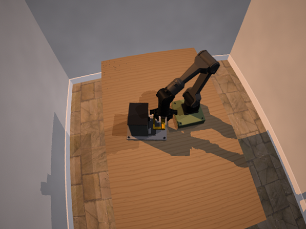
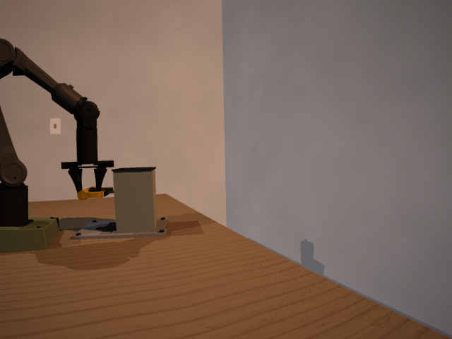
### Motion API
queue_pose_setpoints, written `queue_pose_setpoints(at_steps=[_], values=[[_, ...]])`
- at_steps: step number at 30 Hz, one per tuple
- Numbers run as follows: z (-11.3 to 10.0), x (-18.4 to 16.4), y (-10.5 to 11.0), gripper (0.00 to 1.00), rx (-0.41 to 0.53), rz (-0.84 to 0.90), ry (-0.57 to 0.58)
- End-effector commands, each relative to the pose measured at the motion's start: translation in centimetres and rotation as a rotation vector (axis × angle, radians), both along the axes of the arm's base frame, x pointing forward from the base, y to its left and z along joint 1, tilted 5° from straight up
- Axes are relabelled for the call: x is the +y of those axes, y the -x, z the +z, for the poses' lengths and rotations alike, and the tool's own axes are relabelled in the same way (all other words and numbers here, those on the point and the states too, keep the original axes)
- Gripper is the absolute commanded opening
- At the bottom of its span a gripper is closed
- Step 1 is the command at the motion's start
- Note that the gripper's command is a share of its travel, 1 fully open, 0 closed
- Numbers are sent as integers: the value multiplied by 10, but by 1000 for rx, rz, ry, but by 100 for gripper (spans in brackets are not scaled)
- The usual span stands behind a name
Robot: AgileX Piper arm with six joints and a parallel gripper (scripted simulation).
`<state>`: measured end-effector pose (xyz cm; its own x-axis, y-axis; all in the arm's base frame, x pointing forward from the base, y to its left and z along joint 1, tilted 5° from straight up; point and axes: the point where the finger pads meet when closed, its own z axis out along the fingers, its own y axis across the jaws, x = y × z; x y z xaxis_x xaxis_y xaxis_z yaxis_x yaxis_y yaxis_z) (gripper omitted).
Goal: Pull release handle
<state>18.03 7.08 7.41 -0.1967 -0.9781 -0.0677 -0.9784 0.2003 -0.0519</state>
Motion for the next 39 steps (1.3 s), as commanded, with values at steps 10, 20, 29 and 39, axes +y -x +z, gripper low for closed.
queue_pose_setpoints(at_steps=[10, 20, 29, 39], values=[[-1, 0, 1, 67, 6, 0, 0], [-1, 0, 1, 67, 6, 0, 0], [-1, 0, 1, 0, 6, 0, 0], [-1, 0, 1, 0, 6, 0, 0]])
